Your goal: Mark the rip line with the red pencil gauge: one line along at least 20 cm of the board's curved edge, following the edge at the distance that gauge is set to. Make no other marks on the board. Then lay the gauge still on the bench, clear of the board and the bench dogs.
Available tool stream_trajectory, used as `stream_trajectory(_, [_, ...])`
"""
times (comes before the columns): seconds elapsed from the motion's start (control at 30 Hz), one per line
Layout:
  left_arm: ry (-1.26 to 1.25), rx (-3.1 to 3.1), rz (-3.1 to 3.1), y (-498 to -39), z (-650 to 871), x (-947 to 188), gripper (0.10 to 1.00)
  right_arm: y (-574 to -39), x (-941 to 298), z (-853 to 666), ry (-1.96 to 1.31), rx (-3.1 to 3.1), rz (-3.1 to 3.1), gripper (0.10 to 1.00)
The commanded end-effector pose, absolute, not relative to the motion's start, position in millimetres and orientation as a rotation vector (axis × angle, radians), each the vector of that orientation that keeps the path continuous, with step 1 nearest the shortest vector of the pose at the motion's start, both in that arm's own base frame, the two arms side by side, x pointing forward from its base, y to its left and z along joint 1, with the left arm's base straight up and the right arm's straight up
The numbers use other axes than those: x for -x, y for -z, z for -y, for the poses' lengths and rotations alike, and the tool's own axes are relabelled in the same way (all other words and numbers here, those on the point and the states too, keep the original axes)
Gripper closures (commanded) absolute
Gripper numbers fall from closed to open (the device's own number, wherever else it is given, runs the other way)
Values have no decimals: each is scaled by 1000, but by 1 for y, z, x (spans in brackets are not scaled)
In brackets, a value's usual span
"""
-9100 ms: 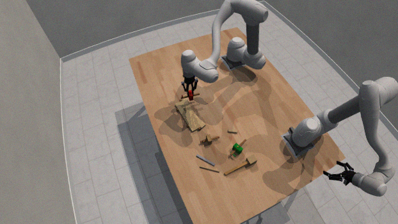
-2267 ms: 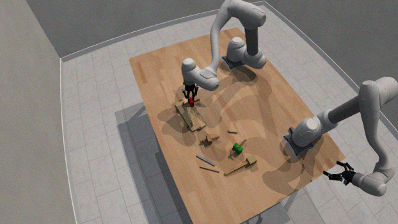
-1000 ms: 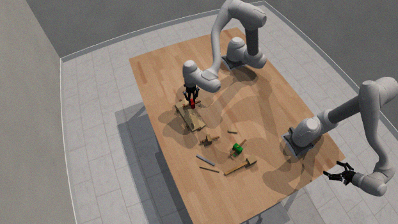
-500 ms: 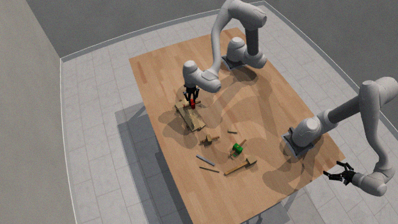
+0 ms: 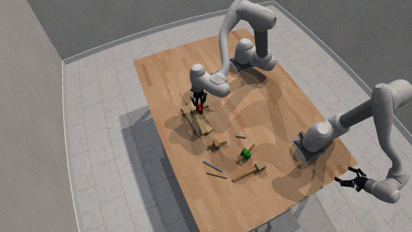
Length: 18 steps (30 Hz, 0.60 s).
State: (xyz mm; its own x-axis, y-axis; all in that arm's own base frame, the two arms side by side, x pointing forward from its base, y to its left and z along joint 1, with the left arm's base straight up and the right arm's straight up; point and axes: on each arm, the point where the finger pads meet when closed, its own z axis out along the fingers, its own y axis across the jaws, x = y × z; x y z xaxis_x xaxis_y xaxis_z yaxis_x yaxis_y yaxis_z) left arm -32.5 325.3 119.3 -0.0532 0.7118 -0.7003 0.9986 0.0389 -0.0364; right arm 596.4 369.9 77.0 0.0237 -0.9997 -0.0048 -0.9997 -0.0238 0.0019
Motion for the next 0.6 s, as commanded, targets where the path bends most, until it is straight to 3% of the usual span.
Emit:
stream_trajectory(0.0, [750,-1716,-1815,-121,-321,35,98,-78,-597,-379,-18,2254,-2178,999])
stream_trajectory(0.57, [750,-1716,-1815,-121,-321,35,98,-79,-597,-381,-18,2257,-2175,999])
